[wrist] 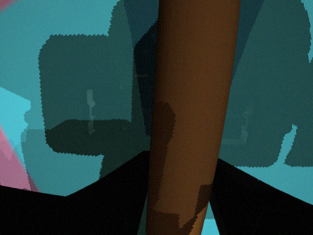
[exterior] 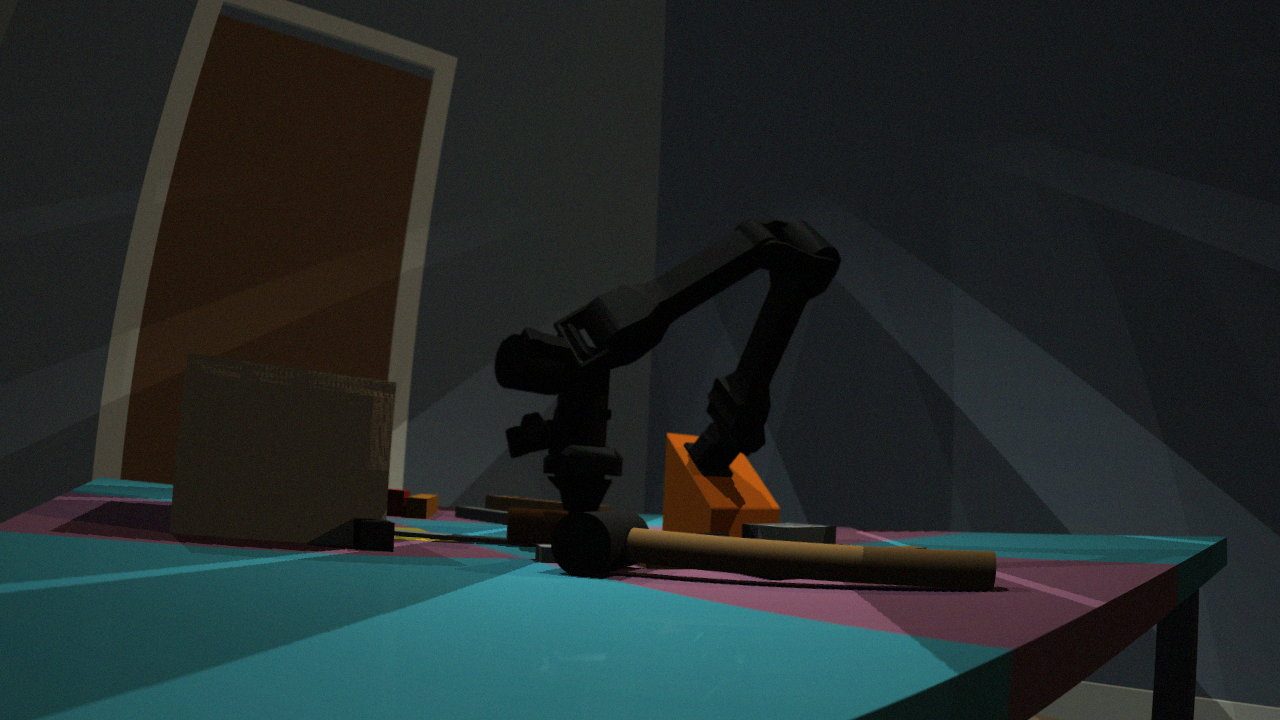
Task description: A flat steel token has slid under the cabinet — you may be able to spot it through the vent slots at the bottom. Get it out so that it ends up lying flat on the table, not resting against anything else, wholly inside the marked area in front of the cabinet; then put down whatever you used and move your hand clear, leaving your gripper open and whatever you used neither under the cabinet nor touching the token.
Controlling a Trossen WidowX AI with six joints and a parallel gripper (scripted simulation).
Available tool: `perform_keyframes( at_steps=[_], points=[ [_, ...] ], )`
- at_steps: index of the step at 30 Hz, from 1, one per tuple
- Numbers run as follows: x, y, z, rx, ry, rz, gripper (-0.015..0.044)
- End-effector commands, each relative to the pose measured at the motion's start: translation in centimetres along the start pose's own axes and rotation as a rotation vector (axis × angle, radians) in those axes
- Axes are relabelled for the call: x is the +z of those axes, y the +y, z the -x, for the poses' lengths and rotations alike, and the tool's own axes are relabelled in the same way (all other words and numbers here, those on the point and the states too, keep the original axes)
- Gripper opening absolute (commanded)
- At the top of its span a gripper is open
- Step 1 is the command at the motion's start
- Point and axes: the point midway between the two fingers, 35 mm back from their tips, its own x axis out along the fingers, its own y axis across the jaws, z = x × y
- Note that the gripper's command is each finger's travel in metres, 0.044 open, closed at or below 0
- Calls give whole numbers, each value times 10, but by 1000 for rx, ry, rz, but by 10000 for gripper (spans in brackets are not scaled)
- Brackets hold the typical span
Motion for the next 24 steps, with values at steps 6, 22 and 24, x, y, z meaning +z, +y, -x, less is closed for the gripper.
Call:
perform_keyframes(
  at_steps=[6,22,24],
  points=[
    [-14,0,-1,0,6,-4,0],
    [-33,0,-1,0,6,-4,0],
    [-36,0,-1,0,7,-5,0]
  ],
)
